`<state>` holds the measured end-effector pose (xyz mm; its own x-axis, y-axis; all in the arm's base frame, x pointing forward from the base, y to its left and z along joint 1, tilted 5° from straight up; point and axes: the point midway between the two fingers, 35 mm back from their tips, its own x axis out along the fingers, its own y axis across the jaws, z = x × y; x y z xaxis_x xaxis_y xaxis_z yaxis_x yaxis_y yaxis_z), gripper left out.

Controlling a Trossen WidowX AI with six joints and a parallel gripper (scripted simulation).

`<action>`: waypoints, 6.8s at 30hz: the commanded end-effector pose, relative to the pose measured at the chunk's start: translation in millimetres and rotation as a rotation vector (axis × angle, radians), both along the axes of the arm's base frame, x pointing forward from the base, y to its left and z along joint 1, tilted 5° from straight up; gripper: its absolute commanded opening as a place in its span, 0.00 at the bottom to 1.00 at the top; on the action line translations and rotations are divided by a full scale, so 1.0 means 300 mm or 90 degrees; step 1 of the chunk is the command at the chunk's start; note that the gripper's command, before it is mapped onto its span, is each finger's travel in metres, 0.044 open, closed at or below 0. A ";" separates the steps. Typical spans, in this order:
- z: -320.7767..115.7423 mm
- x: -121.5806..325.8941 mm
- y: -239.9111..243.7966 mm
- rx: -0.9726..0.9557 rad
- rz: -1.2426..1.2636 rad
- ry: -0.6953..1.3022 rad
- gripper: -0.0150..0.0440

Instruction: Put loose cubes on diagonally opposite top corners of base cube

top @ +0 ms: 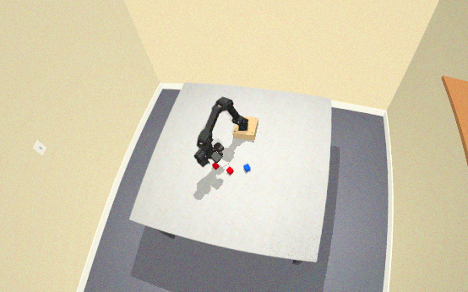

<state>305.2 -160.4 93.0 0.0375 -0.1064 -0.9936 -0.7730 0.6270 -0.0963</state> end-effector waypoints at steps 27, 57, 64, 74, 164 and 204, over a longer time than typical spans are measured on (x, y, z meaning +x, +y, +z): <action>-0.262 -0.015 -0.022 0.004 0.001 0.015 0.70; -0.148 -0.002 -0.018 0.004 0.001 0.014 0.43; -0.075 -0.003 -0.011 0.004 0.001 0.014 0.43; 0.031 -0.013 0.004 0.005 0.001 0.014 0.43; -0.169 -0.019 0.660 0.009 0.309 0.043 0.43; -0.226 -0.020 0.654 0.008 0.309 0.043 0.60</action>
